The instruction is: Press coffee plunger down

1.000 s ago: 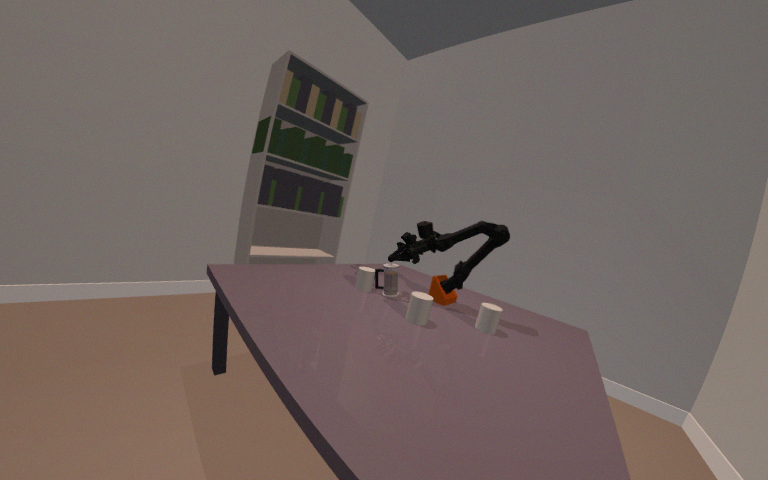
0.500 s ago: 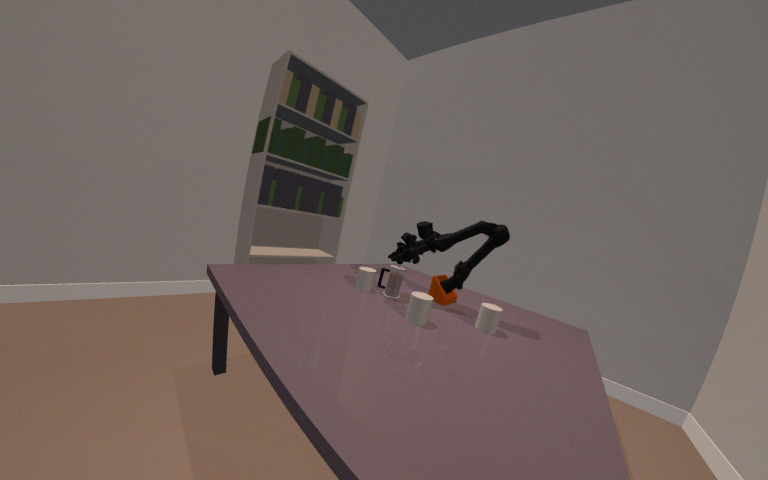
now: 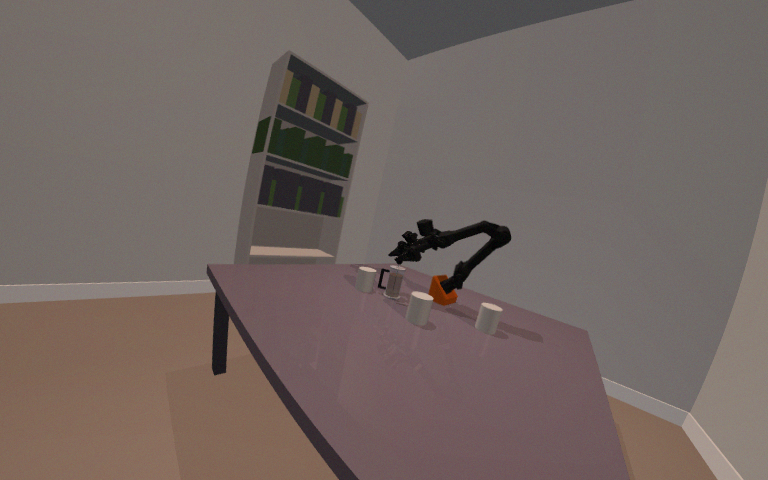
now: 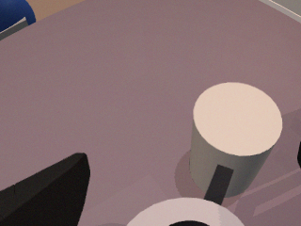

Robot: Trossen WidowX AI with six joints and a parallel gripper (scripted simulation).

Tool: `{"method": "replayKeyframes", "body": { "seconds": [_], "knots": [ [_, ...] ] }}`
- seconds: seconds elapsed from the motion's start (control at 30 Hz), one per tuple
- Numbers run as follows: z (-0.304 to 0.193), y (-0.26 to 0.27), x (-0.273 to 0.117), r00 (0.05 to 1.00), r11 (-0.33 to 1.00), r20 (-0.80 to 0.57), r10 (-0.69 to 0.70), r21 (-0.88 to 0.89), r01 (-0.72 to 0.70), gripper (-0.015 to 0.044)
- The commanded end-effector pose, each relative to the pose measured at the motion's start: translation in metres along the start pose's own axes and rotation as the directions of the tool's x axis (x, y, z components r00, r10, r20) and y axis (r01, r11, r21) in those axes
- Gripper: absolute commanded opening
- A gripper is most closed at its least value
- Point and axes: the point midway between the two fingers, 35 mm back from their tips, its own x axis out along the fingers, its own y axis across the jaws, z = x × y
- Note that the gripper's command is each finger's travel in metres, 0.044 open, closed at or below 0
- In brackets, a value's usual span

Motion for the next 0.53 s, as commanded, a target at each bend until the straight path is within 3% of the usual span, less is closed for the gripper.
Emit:
{"method": "replayKeyframes", "body": {
  "seconds": [0.0,0.13,0.5],
  "knots": [
    [0.028,0.001,-0.027,1.000,1.000,0.023,0.001,-0.015,0.000,0.0440],
    [0.044,0.005,-0.061,1.000,1.000,0.019,0.005,-0.010,-0.005,0.0440],
    [0.043,0.005,-0.063,1.000,1.000,0.019,0.006,-0.010,-0.006,0.0440]
  ]
}}
